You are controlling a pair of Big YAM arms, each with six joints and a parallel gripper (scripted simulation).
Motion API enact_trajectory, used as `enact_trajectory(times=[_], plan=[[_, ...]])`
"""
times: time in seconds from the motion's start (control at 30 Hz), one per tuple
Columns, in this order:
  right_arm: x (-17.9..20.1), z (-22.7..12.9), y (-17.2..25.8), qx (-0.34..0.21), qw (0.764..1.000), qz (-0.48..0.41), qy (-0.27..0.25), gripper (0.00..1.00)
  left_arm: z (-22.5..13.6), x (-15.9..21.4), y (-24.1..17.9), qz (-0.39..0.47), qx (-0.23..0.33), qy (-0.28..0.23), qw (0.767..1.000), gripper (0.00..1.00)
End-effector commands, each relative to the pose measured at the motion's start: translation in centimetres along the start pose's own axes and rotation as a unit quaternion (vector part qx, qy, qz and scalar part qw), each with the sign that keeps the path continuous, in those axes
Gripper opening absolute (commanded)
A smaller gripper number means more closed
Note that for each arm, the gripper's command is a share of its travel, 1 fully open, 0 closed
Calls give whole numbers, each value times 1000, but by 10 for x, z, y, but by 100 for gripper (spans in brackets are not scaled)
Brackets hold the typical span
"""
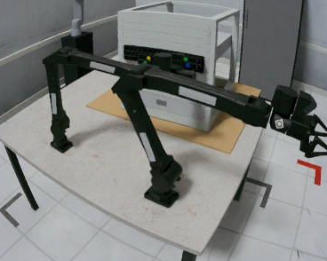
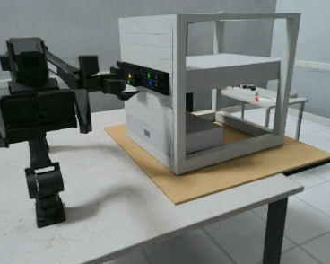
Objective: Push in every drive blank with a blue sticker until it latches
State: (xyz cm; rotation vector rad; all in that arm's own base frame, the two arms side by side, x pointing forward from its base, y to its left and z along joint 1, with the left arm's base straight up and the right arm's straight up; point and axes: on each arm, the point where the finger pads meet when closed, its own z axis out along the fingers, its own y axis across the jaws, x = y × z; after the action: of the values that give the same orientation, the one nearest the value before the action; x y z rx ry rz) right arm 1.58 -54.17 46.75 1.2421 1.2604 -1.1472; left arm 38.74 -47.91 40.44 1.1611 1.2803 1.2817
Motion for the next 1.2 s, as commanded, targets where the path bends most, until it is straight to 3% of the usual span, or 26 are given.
enact_trajectory(times=[0.0, 0.33, 0.73, 0.8, 1.17], plan=[[-33, 1, -1, 0, 999, -7, -32, 100, 5, 14, 21, -16, -4, 6, 1000, 100], [-33, 1, -1, 0, 999, -7, -32, 100, 5, 41, 19, -28, -9, 6, 1000, 100], [-33, 1, -1, 0, 999, -7, -32, 100, 2, 138, 0, -24, -9, 6, 1000, 100], [-33, 1, -1, 0, 999, -7, -32, 100, 2, 138, 0, -24, -9, 6, 1000, 100], [-33, 1, -1, 0, 999, -7, -32, 100, 0, 215, -19, -11, -5, 6, 1000, 100]])
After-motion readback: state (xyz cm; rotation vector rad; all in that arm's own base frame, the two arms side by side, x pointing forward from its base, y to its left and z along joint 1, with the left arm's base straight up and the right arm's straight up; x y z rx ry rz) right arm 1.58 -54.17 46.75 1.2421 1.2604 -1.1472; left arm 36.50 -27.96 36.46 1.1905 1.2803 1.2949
